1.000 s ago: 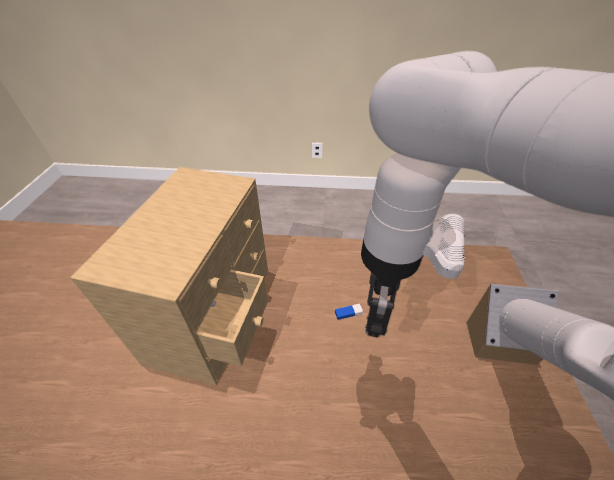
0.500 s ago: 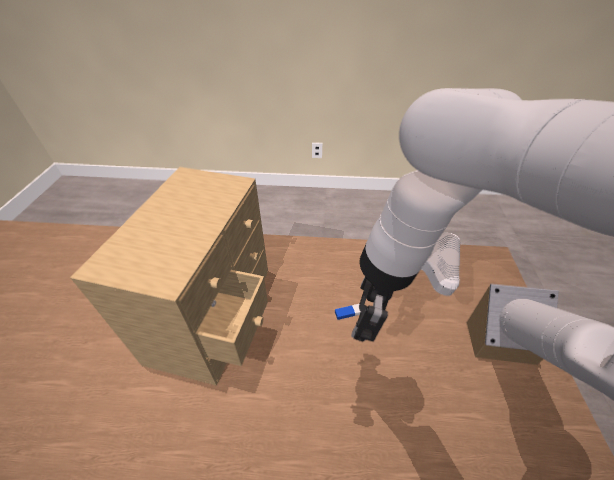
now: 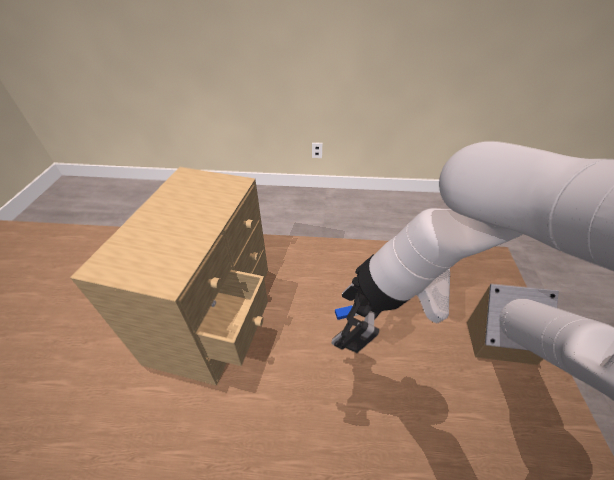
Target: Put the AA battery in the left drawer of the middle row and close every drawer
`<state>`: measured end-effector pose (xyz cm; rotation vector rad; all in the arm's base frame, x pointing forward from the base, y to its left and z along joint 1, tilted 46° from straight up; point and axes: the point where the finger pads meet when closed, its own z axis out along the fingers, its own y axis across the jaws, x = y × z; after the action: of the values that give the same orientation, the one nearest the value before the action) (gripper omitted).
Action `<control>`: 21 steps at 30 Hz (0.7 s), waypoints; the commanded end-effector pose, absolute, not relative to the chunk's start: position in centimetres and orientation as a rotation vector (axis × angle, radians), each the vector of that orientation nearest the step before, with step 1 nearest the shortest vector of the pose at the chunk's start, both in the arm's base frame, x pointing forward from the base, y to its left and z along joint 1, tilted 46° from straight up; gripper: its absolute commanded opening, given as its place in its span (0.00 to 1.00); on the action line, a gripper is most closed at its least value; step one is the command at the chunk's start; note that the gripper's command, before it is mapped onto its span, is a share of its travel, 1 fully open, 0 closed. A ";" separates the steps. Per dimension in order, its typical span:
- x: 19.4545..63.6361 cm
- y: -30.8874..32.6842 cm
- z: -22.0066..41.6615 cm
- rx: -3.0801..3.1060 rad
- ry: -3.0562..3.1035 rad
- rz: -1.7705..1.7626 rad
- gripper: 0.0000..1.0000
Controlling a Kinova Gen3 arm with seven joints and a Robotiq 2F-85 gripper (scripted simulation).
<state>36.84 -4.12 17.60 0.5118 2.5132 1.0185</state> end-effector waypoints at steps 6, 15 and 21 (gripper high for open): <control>37.5 -3.5 16.2 0.557 2.423 0.952 1.00; 38.5 -2.8 15.6 0.578 2.351 0.923 1.00; 38.8 -2.4 14.8 0.596 2.311 0.892 1.00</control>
<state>39.11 -3.21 15.49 0.6038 2.3072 0.8891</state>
